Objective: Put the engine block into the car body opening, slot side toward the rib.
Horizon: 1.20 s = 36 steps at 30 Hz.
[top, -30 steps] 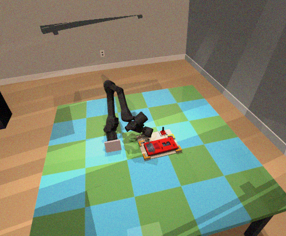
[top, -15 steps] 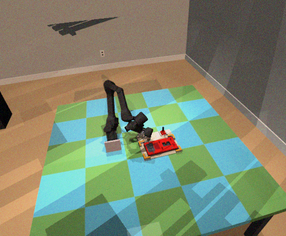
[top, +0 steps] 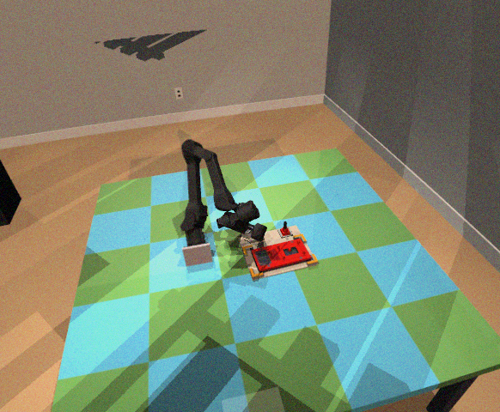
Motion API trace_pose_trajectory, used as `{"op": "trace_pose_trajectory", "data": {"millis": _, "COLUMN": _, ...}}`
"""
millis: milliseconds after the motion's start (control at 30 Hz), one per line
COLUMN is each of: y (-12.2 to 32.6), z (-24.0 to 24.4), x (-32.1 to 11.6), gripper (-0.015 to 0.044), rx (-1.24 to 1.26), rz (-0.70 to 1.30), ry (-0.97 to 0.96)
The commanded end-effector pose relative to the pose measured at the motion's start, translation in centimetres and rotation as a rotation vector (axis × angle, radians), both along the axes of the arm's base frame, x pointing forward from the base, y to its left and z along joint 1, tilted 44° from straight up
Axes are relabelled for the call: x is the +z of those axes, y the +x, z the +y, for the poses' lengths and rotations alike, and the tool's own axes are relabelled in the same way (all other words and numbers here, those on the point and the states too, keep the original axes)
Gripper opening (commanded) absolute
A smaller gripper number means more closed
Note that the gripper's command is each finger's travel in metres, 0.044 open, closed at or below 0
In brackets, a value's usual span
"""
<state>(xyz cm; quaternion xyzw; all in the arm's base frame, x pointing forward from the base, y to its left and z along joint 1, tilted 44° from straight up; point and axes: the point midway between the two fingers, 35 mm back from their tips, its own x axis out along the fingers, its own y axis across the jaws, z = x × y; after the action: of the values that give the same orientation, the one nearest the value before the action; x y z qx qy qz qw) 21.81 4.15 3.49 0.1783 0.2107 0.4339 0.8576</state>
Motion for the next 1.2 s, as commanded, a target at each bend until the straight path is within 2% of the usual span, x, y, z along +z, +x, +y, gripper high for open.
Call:
{"op": "trace_pose_trajectory", "data": {"millis": 0, "y": -0.6, "z": -1.3, "x": -0.2, "gripper": 0.0440, "rx": -0.003, "rz": 0.005, "ry": -0.019}}
{"op": "trace_pose_trajectory", "data": {"millis": 267, "y": -1.9, "z": -3.0, "x": 1.2, "gripper": 0.0440, "rx": 0.002, "rz": -0.003, "ry": -0.001}}
{"op": "trace_pose_trajectory", "data": {"millis": 1033, "y": -1.9, "z": -2.6, "x": 0.8, "gripper": 0.0440, "rx": -0.002, "rz": 0.008, "ry": 0.000}}
{"op": "trace_pose_trajectory", "data": {"millis": 1167, "y": -1.7, "z": -2.7, "x": 0.8, "gripper": 0.0440, "rx": 0.058, "rz": 0.045, "ry": -0.045}}
